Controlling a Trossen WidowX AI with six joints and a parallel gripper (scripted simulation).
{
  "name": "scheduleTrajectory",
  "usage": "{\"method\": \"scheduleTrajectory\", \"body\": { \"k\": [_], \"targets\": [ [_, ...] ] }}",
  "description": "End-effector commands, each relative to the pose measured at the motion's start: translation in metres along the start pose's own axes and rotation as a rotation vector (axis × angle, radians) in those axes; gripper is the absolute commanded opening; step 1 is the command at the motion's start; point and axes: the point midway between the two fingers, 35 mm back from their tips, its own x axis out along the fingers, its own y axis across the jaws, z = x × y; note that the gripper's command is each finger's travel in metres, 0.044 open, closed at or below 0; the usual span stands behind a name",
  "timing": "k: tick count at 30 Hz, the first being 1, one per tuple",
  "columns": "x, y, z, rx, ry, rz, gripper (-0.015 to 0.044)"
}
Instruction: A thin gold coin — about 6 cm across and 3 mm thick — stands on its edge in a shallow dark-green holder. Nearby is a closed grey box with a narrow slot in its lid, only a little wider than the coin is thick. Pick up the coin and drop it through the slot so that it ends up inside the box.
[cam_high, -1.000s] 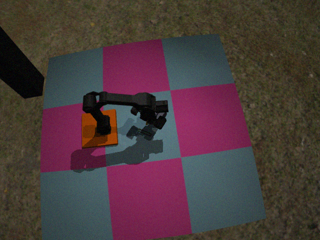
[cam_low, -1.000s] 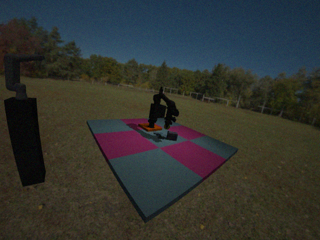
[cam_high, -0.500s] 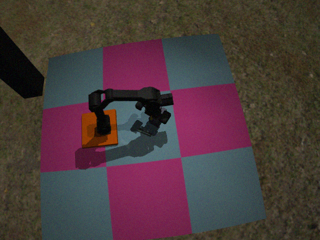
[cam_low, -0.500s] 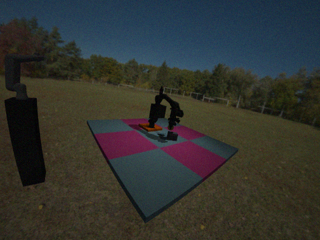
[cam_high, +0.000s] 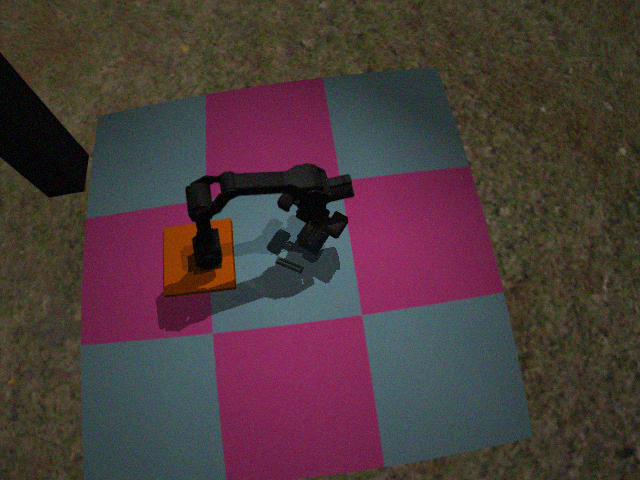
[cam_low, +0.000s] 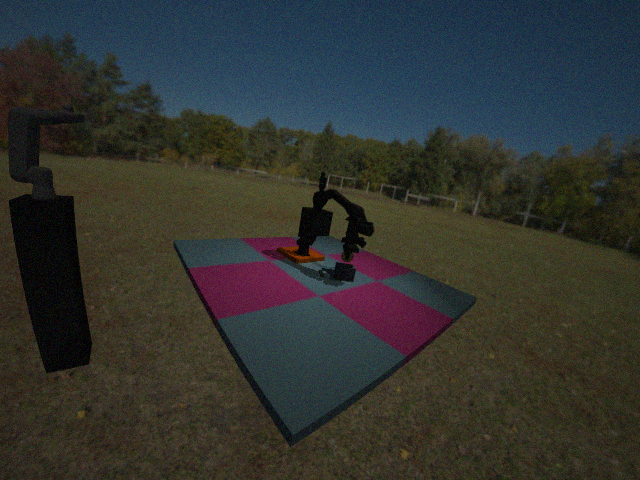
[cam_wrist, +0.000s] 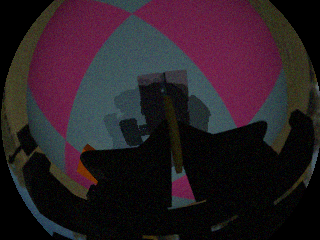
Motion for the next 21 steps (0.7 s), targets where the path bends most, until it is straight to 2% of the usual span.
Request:
{"method": "scheduleTrajectory", "body": {
  "k": [1, 21],
  "targets": [
    [-0.0007, -0.0005, -0.0006, 0.003, -0.001, -0.001, 0.0000],
    [-0.0037, -0.0016, 0.0040, 0.016, -0.001, 0.000, 0.0000]
  ]
}}
